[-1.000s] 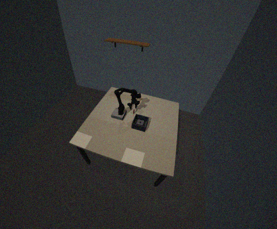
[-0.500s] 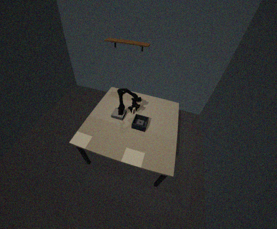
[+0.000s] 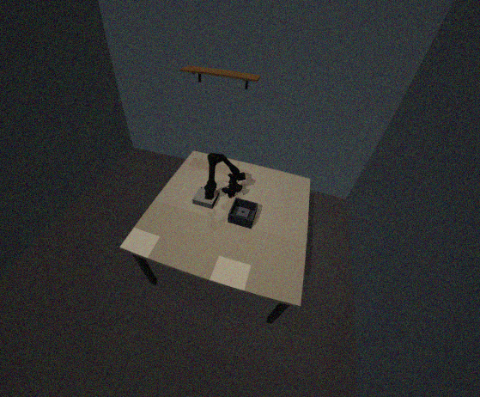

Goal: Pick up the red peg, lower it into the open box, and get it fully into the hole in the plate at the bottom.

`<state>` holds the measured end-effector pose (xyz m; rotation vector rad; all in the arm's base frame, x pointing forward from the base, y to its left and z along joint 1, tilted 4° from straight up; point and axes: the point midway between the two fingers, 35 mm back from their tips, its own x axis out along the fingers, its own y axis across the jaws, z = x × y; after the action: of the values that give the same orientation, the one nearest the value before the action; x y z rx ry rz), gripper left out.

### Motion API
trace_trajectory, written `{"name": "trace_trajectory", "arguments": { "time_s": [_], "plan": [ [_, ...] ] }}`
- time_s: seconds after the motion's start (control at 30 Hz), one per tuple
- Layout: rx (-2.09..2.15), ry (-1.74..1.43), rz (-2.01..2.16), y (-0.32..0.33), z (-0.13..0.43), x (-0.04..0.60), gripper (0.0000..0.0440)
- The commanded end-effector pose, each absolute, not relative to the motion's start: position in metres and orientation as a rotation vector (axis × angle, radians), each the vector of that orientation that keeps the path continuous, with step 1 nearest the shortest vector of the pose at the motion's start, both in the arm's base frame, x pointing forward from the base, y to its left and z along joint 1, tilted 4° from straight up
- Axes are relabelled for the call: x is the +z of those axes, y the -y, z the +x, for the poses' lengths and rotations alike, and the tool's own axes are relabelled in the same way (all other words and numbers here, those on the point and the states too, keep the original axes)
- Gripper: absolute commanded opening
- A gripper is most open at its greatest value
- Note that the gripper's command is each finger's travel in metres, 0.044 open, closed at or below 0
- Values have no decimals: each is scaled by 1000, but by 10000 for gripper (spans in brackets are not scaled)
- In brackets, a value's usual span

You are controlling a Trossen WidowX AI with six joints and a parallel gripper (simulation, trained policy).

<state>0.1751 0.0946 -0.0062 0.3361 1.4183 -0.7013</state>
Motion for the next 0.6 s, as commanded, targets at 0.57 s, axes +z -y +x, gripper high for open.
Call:
{"name": "trace_trajectory", "arguments": {
  "time_s": [0.57],
  "plan": [
    [-779,-1322,280,-70,202,44,0]
  ]
}}
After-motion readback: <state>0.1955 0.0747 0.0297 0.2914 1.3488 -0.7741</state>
